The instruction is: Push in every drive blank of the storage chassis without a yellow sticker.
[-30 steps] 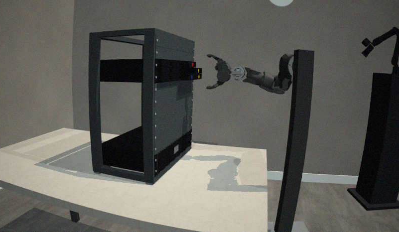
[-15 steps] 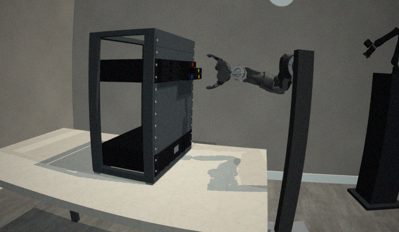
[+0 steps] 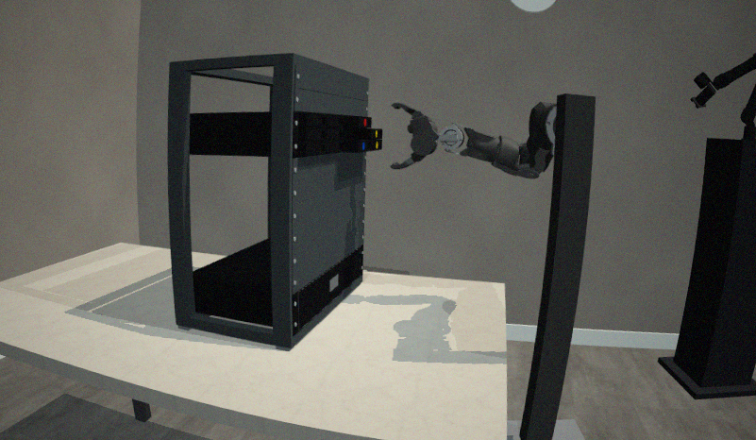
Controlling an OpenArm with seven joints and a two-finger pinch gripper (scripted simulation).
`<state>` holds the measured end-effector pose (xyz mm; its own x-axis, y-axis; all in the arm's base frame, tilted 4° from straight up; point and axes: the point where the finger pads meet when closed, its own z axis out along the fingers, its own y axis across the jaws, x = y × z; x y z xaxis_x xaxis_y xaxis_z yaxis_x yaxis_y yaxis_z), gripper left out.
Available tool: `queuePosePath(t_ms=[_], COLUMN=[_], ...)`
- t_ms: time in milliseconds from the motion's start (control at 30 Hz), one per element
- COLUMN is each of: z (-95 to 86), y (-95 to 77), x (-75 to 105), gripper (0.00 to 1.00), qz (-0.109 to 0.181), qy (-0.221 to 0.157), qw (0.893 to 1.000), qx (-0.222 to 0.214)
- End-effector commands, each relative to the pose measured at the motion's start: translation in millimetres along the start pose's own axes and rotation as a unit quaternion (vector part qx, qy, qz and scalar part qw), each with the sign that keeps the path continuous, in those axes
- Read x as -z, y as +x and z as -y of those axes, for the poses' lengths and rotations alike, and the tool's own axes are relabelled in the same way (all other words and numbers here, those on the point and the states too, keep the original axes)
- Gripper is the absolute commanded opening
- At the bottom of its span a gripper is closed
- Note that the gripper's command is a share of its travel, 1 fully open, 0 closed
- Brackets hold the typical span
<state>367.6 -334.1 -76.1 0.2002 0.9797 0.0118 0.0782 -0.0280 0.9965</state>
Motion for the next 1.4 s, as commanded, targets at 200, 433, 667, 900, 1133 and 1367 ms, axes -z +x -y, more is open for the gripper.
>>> queuePosePath(t_ms=[200, 433, 667, 900, 1133, 1367], z=[-3.8, -3.8, -3.8, -3.8, -3.8, -3.8], y=[-0.6, -0.6, -0.6, -0.6, -0.6, -0.6], x=[0.2, 0.2, 0.2, 0.2, 0.2, 0.2], gripper=[1.00, 1.00, 1.00, 1.00, 1.00, 0.00], qz=[0.000, 0.000, 0.000, 0.000, 0.000, 0.000], qy=[-0.007, -0.007, -0.007, -0.007, -0.007, -0.007], qw=[1.000, 1.000, 1.000, 1.000, 1.000, 1.000], qx=[0.000, 0.000, 0.000, 0.000, 0.000, 0.000])
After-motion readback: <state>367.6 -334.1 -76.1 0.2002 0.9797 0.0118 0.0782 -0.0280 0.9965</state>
